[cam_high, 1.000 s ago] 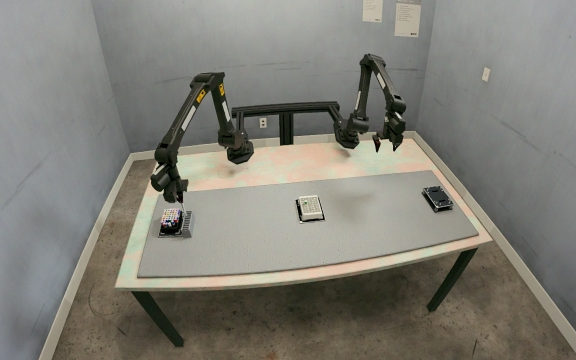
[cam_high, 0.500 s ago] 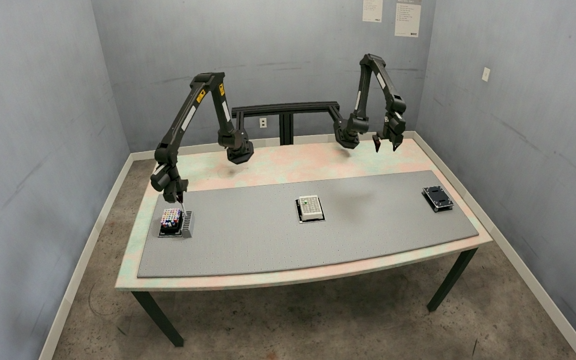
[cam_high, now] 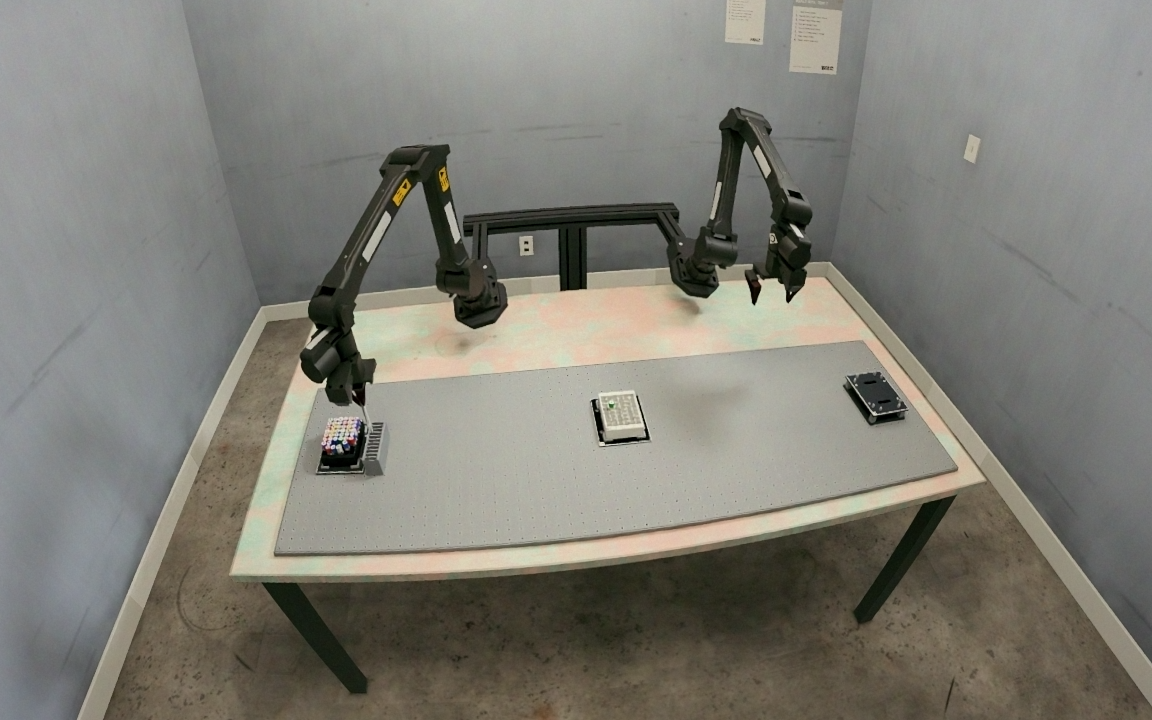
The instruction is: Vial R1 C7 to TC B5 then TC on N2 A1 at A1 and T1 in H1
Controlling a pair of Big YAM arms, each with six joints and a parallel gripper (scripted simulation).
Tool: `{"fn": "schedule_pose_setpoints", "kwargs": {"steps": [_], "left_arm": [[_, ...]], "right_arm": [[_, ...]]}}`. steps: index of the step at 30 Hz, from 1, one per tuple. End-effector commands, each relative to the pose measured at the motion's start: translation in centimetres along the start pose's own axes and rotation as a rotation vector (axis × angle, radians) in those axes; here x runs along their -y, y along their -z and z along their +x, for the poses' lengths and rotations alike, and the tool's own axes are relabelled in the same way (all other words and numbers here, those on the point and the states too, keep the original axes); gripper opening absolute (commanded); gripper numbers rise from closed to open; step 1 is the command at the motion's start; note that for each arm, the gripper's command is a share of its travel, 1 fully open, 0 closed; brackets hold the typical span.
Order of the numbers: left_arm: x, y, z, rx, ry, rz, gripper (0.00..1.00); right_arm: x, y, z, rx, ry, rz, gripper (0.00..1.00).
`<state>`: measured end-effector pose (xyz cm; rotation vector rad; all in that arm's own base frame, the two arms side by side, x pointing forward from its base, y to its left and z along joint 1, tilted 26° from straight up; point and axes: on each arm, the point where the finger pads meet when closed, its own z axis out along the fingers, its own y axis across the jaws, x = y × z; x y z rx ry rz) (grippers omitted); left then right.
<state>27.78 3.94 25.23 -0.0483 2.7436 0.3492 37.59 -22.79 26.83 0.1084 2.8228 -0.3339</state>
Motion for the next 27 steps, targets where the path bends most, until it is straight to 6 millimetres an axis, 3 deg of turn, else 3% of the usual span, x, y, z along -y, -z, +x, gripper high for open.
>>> {"fn": "schedule_pose_setpoints", "kwargs": {"steps": [1,16,22,27], "left_arm": [[-0.4,1.3,-1.0,0.038,-0.004,0.003,1.00],[-0.4,1.3,-1.0,0.038,-0.004,0.003,1.00],[-0.4,1.3,-1.0,0.038,-0.004,0.003,1.00],[-0.4,1.3,-1.0,0.038,-0.004,0.003,1.00]], "right_arm": [[0.6,1.3,-0.9,0.029,-0.001,0.017,0.07],[0.9,1.3,-0.9,0.028,0.003,0.020,0.07],[0.6,-0.2,-0.6,0.009,0.005,0.010,0.07],[0.7,-0.1,-0.8,0.016,0.004,0.014,0.07]]}}
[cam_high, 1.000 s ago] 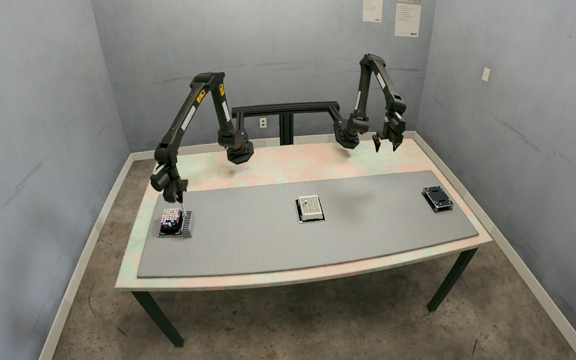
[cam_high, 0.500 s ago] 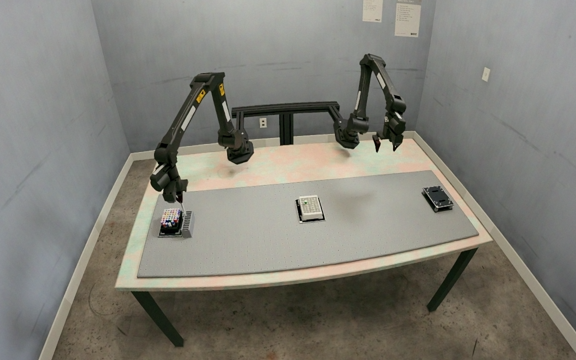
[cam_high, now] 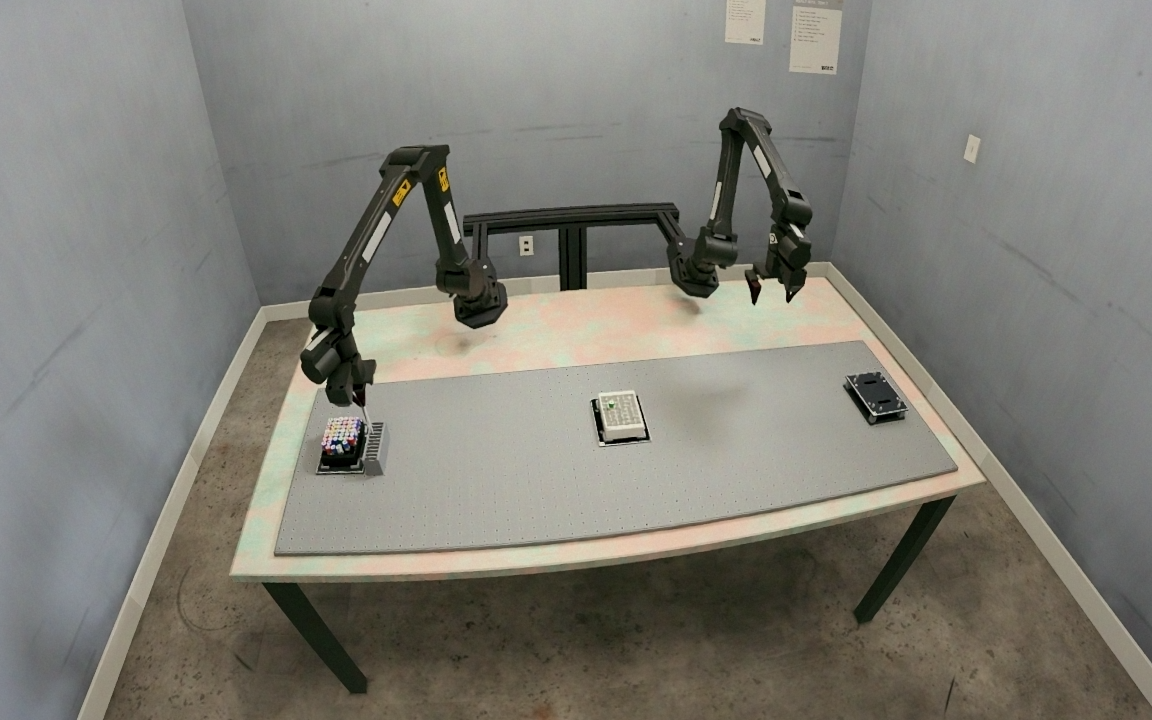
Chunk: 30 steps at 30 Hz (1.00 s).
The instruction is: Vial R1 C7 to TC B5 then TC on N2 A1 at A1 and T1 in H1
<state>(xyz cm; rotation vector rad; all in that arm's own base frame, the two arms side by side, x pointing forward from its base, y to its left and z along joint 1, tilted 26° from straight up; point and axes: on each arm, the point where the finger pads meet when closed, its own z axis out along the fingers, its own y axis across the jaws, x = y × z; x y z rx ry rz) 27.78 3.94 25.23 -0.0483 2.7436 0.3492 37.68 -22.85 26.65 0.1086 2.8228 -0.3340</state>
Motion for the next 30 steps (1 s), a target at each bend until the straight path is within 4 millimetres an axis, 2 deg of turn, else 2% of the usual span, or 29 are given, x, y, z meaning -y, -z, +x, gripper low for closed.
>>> {"fn": "schedule_pose_setpoints", "kwargs": {"steps": [1,22,23,30], "left_arm": [[-0.36,1.25,-1.00,0.038,-0.004,0.003,1.00],[-0.36,1.25,-1.00,0.038,-0.004,0.003,1.00],[-0.36,1.25,-1.00,0.038,-0.004,0.003,1.00],[-0.36,1.25,-1.00,0.038,-0.004,0.003,1.00]], "right_arm": [[0.60,0.15,-0.62,0.016,0.004,0.013,0.07],[0.37,-0.67,-0.36,0.005,0.005,0.008,0.07],[0.81,0.20,-1.14,0.025,0.003,0.018,0.07],[0.60,-0.51,-0.80,0.016,0.004,0.013,0.07]]}}
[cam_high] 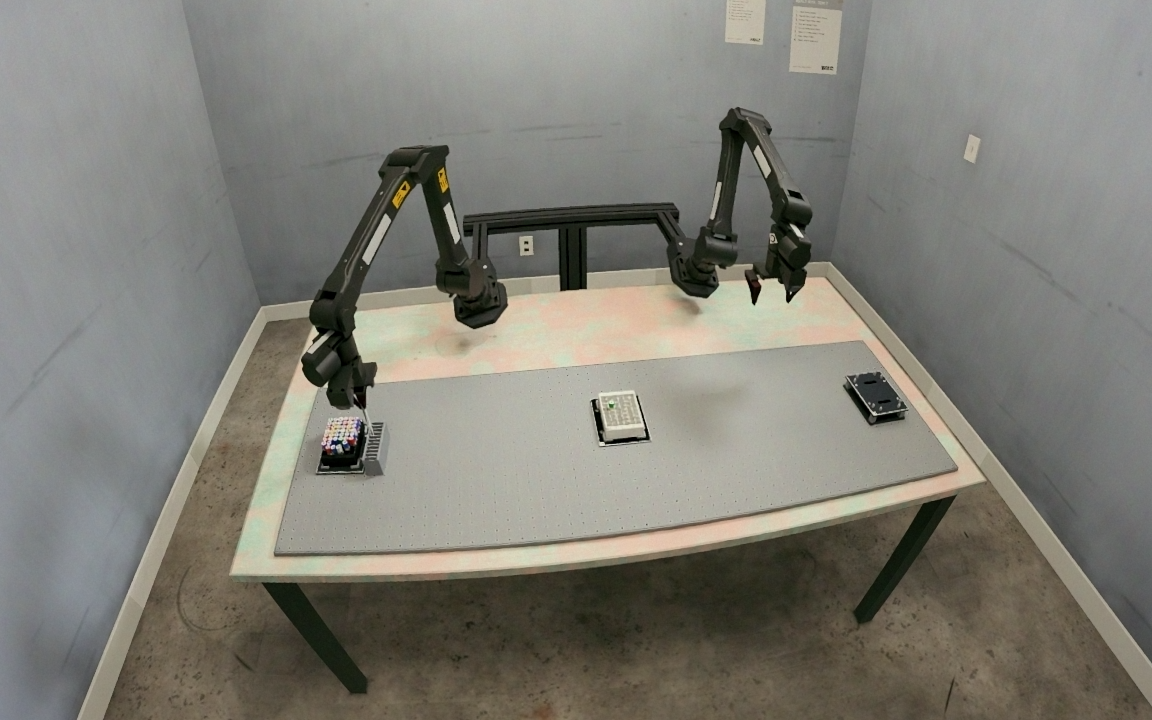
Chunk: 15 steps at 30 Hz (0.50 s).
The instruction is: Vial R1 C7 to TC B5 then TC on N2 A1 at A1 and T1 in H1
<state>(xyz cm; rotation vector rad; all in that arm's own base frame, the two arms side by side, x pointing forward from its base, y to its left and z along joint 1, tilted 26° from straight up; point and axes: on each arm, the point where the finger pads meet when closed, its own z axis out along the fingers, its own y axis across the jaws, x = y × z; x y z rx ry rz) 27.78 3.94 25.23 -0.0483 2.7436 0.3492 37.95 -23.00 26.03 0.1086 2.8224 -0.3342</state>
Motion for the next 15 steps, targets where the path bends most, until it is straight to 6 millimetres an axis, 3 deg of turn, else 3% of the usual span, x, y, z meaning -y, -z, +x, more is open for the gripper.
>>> {"fn": "schedule_pose_setpoints", "kwargs": {"steps": [1,15], "left_arm": [[-0.36,1.25,-1.00,0.038,-0.004,0.003,1.00],[-0.36,1.25,-1.00,0.038,-0.004,0.003,1.00]], "right_arm": [[0.55,0.07,-0.61,0.013,0.004,0.012,0.07],[0.45,-0.40,-0.39,0.009,0.005,0.010,0.07]]}}
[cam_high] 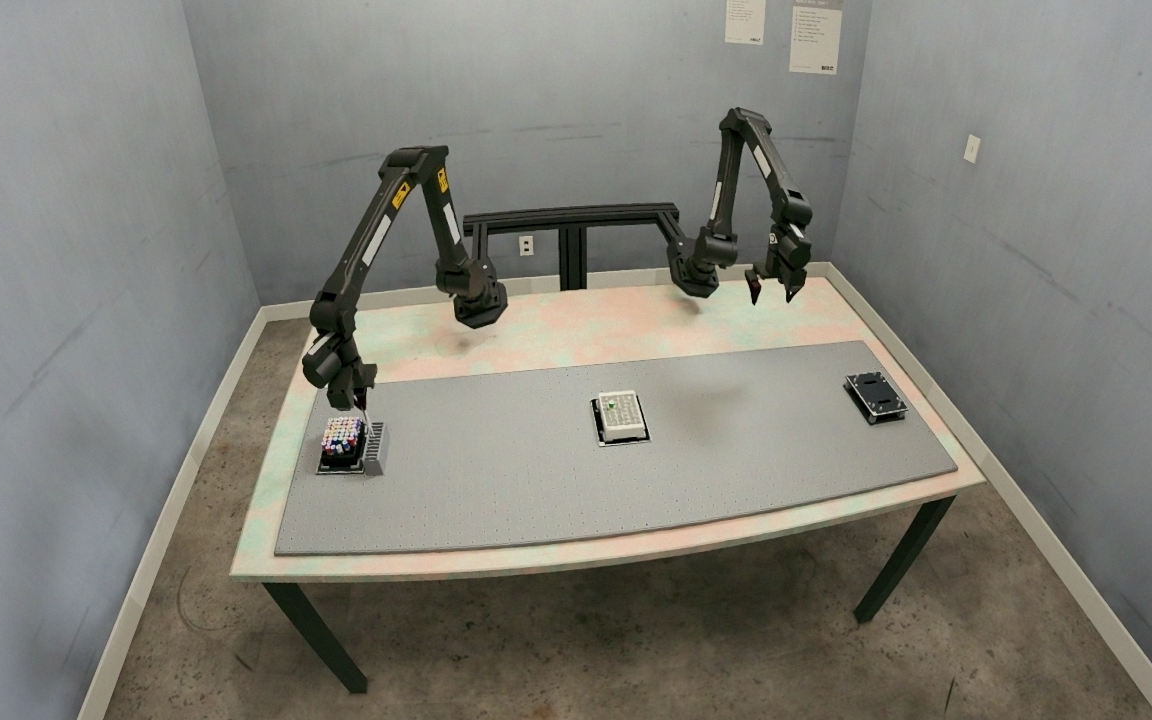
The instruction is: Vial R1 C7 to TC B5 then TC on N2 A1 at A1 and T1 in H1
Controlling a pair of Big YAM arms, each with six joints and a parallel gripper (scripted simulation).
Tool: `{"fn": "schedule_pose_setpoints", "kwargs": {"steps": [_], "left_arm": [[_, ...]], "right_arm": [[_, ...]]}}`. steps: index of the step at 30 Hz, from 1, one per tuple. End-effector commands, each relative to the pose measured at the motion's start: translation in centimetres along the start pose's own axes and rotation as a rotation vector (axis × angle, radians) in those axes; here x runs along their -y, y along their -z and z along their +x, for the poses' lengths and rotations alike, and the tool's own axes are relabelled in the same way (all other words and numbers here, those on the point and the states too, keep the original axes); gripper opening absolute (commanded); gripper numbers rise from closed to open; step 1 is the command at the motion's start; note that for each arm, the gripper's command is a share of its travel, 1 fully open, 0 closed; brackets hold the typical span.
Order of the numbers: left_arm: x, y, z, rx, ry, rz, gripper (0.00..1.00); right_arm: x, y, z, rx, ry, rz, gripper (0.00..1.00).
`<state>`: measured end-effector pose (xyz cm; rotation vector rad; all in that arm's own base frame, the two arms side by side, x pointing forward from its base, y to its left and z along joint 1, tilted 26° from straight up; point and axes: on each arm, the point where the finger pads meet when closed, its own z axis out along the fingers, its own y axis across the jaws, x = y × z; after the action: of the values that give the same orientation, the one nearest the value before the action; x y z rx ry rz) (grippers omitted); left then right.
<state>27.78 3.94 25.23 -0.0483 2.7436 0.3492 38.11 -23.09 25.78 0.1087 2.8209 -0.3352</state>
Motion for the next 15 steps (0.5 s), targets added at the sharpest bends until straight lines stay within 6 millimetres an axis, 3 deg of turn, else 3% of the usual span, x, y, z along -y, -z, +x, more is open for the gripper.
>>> {"fn": "schedule_pose_setpoints", "kwargs": {"steps": [1,15], "left_arm": [[-0.36,1.25,-1.00,0.038,-0.004,0.003,1.00],[-0.36,1.25,-1.00,0.038,-0.004,0.003,1.00]], "right_arm": [[0.33,-0.34,-0.13,0.001,0.005,0.006,0.07],[0.84,0.00,-0.94,0.020,0.004,0.016,0.07]]}}
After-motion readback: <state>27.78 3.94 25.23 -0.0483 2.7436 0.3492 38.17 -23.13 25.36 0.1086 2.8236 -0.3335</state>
